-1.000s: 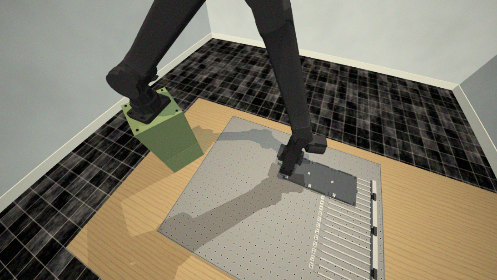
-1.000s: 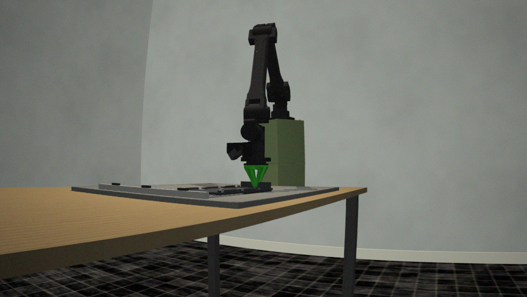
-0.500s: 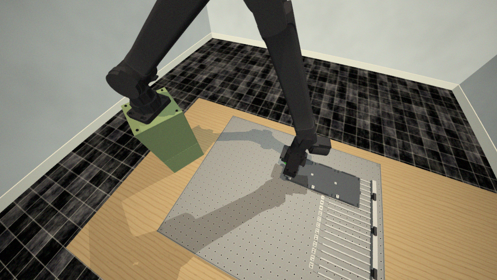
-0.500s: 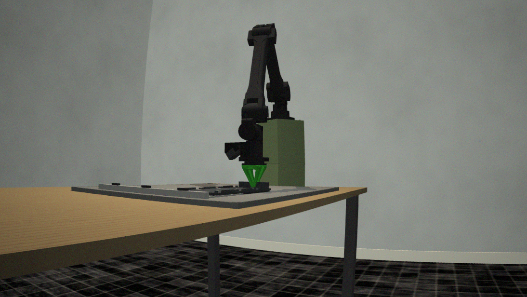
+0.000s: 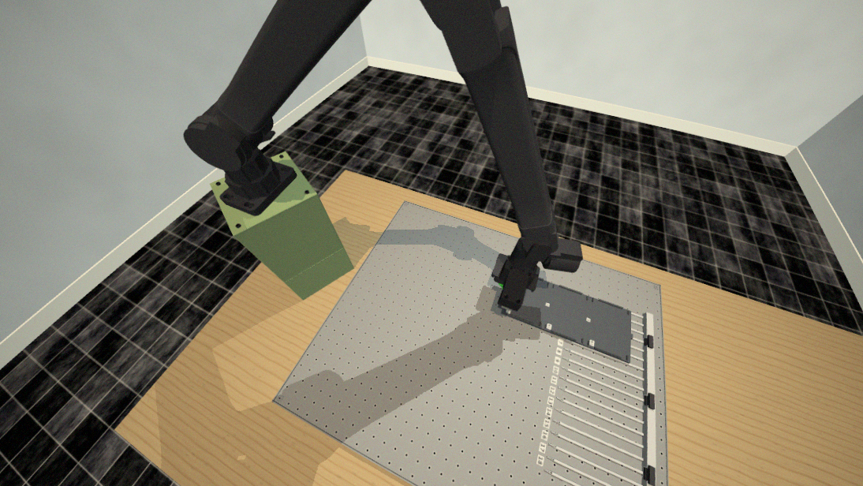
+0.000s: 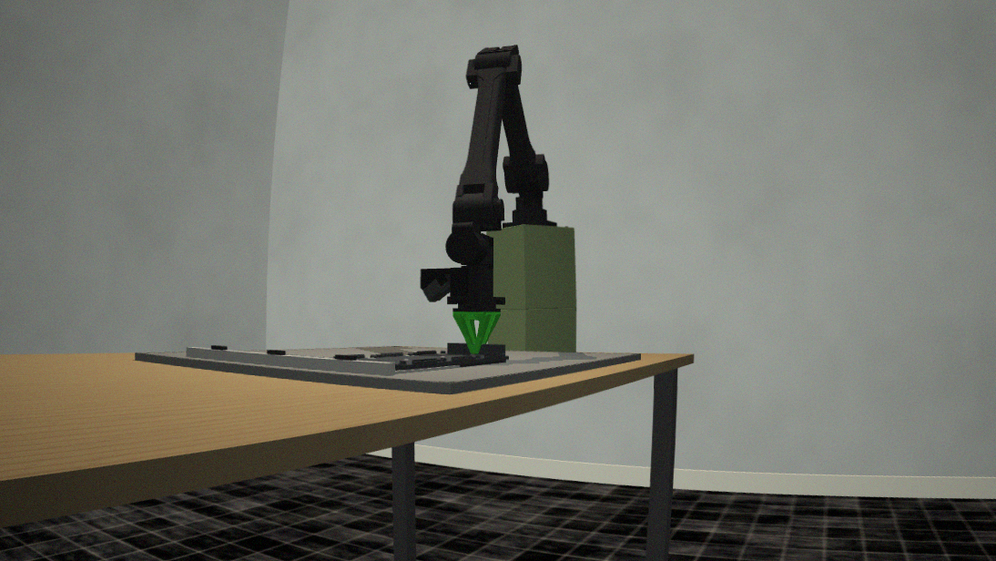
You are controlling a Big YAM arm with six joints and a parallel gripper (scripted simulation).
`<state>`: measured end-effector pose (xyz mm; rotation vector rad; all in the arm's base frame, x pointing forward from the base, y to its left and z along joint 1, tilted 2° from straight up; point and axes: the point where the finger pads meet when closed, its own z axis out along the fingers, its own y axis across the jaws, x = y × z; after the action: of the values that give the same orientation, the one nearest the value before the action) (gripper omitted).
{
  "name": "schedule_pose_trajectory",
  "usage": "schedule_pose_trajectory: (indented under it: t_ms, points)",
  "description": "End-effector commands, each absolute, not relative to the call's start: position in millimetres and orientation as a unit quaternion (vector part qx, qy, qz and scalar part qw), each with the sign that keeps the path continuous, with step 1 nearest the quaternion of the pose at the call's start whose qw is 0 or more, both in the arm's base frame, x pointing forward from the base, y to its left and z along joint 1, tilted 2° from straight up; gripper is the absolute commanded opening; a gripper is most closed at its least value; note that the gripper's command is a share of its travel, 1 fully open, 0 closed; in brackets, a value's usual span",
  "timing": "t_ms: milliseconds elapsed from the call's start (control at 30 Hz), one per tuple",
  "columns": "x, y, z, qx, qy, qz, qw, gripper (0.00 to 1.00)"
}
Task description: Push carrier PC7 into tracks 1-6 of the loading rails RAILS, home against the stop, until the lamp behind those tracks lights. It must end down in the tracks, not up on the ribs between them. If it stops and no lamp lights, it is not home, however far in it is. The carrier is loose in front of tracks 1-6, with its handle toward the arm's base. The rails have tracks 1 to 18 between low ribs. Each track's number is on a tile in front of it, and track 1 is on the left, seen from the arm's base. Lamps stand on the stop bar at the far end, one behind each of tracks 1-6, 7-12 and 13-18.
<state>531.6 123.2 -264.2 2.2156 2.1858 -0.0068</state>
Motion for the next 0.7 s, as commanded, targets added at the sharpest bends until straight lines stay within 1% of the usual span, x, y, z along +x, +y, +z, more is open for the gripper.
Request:
schedule_pose_trajectory:
  t_ms: [0,667]
  points:
    - [561.6,117.6,-259.8,0.713,0.701,0.013,0.025,0.0]
    - [581.5,117.4,-258.2,0.713,0.701,0.015,0.027,0.0]
